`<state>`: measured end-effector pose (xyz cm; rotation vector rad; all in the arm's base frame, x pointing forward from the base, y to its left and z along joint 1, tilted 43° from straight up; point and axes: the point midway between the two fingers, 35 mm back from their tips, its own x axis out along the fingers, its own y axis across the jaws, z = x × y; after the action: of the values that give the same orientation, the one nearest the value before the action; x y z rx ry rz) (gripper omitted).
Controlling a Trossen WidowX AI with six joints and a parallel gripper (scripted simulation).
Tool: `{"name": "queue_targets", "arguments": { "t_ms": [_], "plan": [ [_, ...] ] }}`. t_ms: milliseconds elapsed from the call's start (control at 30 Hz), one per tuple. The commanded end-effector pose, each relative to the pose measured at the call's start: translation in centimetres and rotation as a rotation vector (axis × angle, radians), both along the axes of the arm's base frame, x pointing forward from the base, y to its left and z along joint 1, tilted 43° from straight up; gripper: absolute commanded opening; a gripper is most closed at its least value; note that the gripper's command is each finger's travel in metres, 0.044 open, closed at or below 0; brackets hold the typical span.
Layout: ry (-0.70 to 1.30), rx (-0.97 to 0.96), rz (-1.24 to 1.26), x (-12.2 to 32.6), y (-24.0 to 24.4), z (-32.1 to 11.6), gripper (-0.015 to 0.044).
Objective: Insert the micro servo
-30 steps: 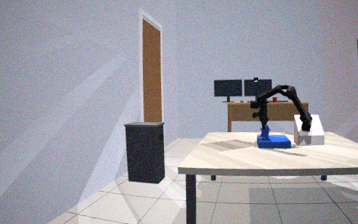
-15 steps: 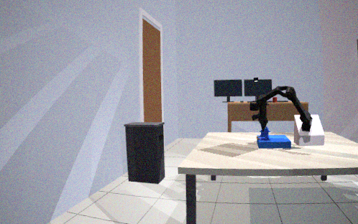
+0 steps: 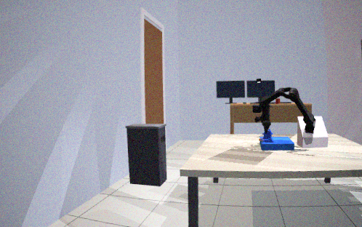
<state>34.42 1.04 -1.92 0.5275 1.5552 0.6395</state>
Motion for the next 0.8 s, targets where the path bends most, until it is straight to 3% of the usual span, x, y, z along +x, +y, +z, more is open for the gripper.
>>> {"name": "queue_targets", "arguments": {
  "t_ms": [0, 767],
  "plan": [
    [0.001, 0.004, -0.005, 0.0, 0.3, -0.2, 0.0000],
    [0.001, 0.005, -0.005, -0.2, 1.8, -1.9, 0.0000]
  ]
}}
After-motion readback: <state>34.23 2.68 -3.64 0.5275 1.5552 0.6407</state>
